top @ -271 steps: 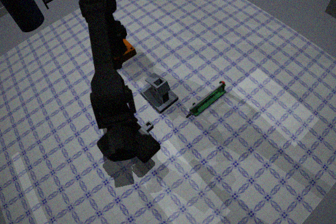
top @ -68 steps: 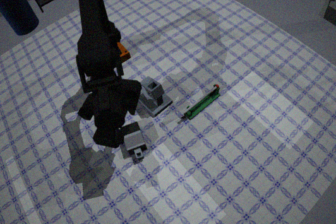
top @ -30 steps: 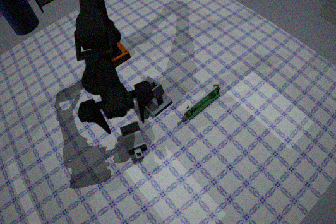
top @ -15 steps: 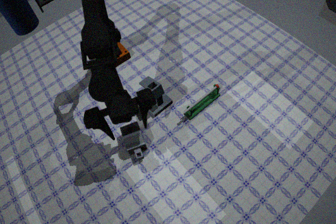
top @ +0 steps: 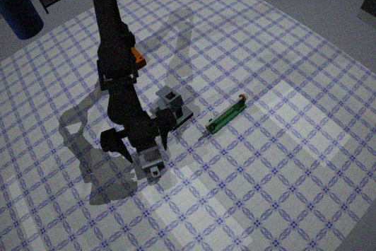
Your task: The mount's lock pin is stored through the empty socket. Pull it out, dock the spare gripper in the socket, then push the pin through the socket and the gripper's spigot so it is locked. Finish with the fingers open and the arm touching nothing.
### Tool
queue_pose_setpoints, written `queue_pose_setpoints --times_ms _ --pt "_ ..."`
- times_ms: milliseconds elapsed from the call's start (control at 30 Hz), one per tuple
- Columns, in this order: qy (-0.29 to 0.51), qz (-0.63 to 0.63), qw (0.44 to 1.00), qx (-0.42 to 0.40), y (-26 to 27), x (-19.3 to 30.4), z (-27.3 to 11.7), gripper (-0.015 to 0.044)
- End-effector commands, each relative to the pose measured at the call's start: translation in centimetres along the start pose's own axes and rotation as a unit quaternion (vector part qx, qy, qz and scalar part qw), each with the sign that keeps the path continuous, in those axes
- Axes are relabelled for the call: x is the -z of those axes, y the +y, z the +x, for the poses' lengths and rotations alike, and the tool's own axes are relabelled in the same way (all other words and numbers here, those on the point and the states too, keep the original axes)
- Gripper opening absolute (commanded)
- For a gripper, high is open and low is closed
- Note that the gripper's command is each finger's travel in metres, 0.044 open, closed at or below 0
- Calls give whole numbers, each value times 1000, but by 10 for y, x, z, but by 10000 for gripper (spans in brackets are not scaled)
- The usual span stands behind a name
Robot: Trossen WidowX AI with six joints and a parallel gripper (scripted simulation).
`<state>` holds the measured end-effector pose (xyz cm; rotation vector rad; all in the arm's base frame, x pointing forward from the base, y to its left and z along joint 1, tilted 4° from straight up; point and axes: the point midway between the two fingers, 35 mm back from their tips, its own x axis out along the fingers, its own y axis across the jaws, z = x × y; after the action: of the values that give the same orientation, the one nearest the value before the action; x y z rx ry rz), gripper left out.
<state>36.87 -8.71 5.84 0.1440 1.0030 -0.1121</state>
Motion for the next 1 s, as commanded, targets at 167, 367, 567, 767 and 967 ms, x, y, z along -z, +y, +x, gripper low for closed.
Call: queue_pose_setpoints --times_ms 167,367,567,767,967 --pt "6 0 1000 1 -1 11 16 440" --pt "6 0 1000 1 -1 16 24 440" --pt "6 0 1000 1 0 21 32 440" --pt "6 0 1000 1 0 26 40 440" --pt "6 0 1000 1 0 30 45 440"
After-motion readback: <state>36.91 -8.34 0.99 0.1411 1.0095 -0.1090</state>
